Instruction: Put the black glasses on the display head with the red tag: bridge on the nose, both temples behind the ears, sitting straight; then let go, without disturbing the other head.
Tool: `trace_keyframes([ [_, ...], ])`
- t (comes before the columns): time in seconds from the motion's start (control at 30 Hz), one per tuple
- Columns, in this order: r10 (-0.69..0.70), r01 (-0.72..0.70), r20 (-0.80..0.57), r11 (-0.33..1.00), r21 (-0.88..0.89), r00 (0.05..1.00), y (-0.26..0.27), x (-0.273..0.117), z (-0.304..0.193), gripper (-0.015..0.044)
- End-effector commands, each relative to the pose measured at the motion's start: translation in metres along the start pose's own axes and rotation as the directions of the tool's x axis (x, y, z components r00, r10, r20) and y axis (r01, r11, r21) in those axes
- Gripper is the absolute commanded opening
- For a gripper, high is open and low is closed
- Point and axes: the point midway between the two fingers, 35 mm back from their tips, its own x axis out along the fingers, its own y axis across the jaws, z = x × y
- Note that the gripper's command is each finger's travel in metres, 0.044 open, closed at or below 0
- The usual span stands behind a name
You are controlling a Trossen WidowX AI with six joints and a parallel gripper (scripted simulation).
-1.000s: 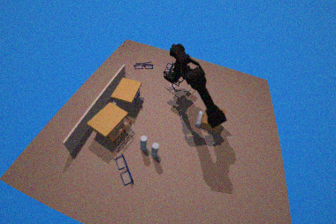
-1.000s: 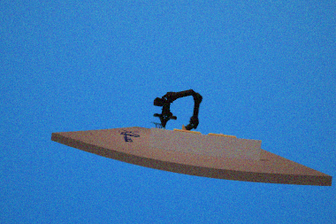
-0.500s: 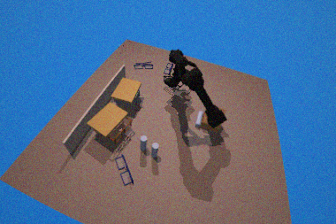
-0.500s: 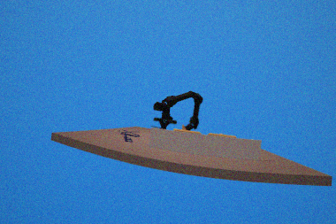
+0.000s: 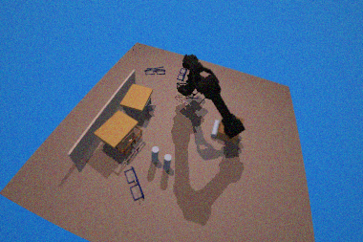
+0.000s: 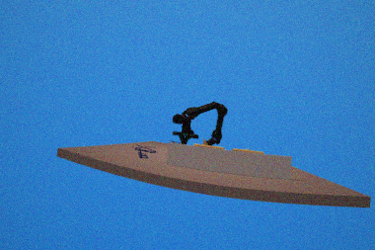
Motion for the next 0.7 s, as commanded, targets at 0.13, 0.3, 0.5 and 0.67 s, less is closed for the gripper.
trace_keyframes([
  [0.13,-0.004,0.004,-0.005,1.000,0.001,1.000,-0.0053,-0.0009,0.0030,0.0000],
  [0.3,-0.004,0.004,-0.005,1.000,0.001,1.000,-0.0073,-0.0009,0.0049,0.0000],
  [0.5,-0.004,0.004,-0.004,1.000,0.001,1.000,-0.0096,-0.0008,0.0073,0.0000],
  [0.67,-0.004,0.004,-0.004,1.000,0.001,1.000,-0.0114,-0.0008,0.0093,0.0000],
])
